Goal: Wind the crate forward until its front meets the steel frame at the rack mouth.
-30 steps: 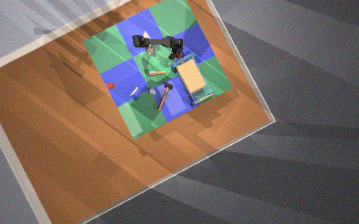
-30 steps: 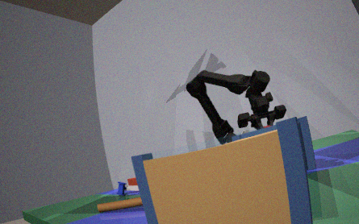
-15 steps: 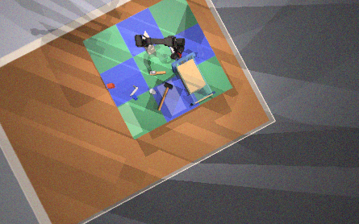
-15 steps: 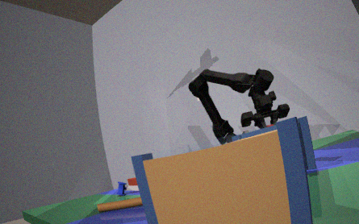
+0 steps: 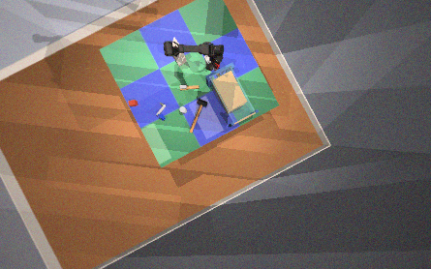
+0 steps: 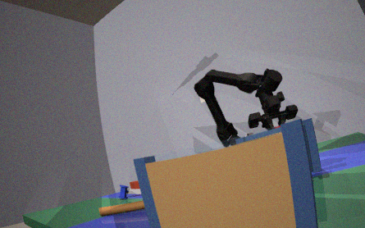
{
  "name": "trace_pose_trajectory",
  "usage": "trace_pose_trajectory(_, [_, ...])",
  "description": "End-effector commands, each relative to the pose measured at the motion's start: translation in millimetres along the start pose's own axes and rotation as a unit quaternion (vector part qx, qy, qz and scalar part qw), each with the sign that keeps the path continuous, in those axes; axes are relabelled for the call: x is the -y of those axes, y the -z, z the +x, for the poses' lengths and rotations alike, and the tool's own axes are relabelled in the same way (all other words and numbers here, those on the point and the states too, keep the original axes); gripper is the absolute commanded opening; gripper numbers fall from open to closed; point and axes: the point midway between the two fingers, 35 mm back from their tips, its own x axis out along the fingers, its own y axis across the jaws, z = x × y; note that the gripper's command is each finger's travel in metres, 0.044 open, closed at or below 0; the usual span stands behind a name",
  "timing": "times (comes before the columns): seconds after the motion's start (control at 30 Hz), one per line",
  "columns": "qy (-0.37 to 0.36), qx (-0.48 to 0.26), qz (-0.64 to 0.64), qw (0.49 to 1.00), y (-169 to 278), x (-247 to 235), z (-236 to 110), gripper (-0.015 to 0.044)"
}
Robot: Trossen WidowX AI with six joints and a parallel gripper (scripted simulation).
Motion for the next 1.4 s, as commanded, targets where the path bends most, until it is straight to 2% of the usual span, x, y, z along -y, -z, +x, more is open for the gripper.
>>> trace_pose_trajectory(0.0, [-0.018, 0.007, 0.001, 1.0, -4.6, -19.4, -1.3, 0.0])
trace_pose_trajectory(1.37, [-0.019, 0.007, 0.001, 1.0, -9.3, -66.1, -1.9, 0.0])
